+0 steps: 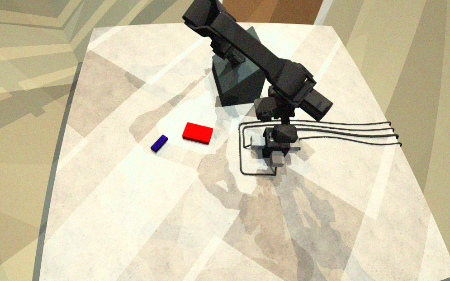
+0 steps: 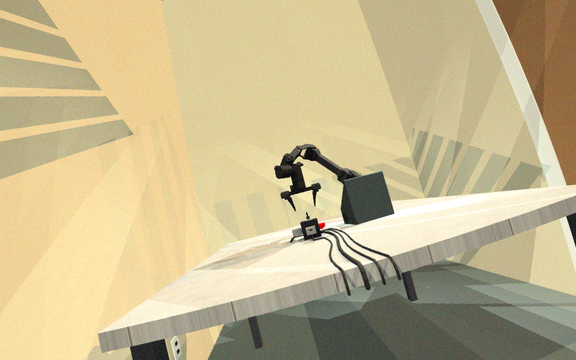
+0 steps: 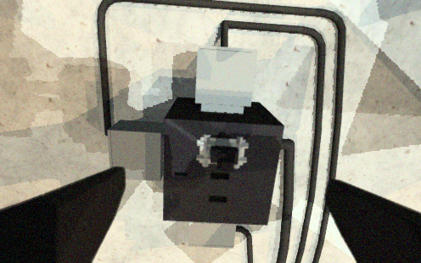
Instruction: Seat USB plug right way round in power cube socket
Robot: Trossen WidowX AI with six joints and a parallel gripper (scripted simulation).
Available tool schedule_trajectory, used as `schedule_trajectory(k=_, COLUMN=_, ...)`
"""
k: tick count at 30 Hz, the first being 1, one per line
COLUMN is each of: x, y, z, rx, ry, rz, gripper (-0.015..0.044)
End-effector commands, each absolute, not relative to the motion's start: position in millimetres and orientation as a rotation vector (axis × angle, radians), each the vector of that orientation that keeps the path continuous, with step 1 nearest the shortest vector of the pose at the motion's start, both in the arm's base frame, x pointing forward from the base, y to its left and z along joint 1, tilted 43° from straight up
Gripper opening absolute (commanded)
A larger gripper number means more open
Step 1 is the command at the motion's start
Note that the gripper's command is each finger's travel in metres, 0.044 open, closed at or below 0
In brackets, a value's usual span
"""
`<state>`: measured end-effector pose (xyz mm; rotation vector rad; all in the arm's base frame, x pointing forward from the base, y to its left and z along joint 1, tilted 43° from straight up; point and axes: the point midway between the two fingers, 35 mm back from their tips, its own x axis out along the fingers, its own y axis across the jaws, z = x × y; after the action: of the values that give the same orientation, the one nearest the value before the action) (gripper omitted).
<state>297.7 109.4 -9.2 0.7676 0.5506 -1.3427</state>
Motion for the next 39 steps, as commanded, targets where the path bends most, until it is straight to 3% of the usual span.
schedule_trajectory(k=1, x=297.7, y=105.0, z=-14.7, rx=0.753, ry=0.549, rz=-1.343, gripper=0.044)
schedule_trajectory(k=25, x=300.3, y=94.6, z=-26.2, rx=0.753, ry=0.548, rz=-1.343, gripper=0.044)
schedule_trajectory(k=39, x=300.3, y=95.8, z=-24.6, rx=0.763, ry=0.55, rz=-1.345, gripper=0.0072)
